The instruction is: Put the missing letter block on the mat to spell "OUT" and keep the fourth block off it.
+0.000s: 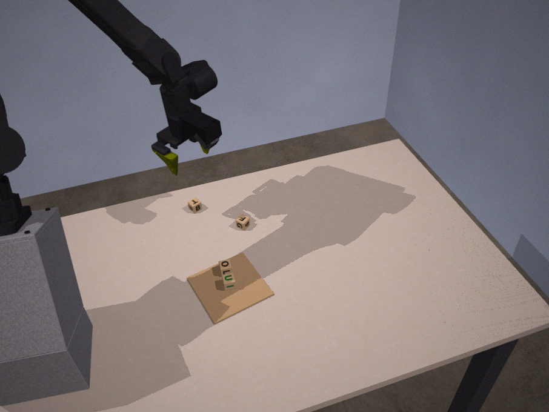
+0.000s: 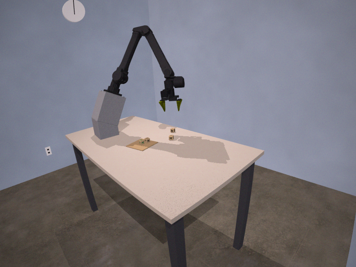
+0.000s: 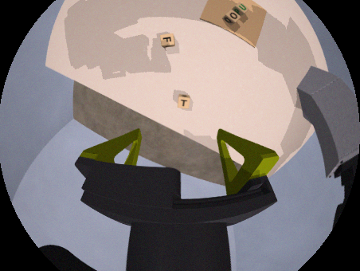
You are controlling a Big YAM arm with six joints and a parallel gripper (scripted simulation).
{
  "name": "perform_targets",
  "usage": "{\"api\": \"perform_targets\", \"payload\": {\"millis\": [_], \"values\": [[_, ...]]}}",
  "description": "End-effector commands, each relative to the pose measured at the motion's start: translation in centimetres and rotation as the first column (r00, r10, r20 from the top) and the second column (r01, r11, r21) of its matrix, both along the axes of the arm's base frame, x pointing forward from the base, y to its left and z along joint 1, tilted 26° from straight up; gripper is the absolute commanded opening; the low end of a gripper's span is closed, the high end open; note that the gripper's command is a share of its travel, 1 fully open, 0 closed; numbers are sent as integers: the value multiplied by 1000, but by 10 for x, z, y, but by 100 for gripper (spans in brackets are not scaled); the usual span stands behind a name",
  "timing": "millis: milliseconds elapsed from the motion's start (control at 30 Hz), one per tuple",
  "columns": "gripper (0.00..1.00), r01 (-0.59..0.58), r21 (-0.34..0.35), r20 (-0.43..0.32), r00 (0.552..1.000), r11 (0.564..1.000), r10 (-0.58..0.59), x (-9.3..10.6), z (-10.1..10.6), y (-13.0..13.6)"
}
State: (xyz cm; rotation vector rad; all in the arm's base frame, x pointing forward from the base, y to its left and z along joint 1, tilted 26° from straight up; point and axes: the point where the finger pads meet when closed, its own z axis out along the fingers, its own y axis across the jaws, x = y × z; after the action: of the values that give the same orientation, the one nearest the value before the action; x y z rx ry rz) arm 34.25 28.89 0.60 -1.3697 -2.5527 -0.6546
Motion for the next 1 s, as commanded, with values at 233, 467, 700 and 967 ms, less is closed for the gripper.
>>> {"api": "perform_targets", "payload": {"millis": [233, 467, 700, 967], "values": [[100, 105, -28, -95, 990, 994, -107, -5, -4, -4], [100, 104, -22, -87, 991, 994, -105, -4, -1, -3], [100, 101, -22, -86, 991, 995, -102, -4, -1, -3], [100, 101, -22, -86, 991, 995, -102, -4, -1, -3]]}}
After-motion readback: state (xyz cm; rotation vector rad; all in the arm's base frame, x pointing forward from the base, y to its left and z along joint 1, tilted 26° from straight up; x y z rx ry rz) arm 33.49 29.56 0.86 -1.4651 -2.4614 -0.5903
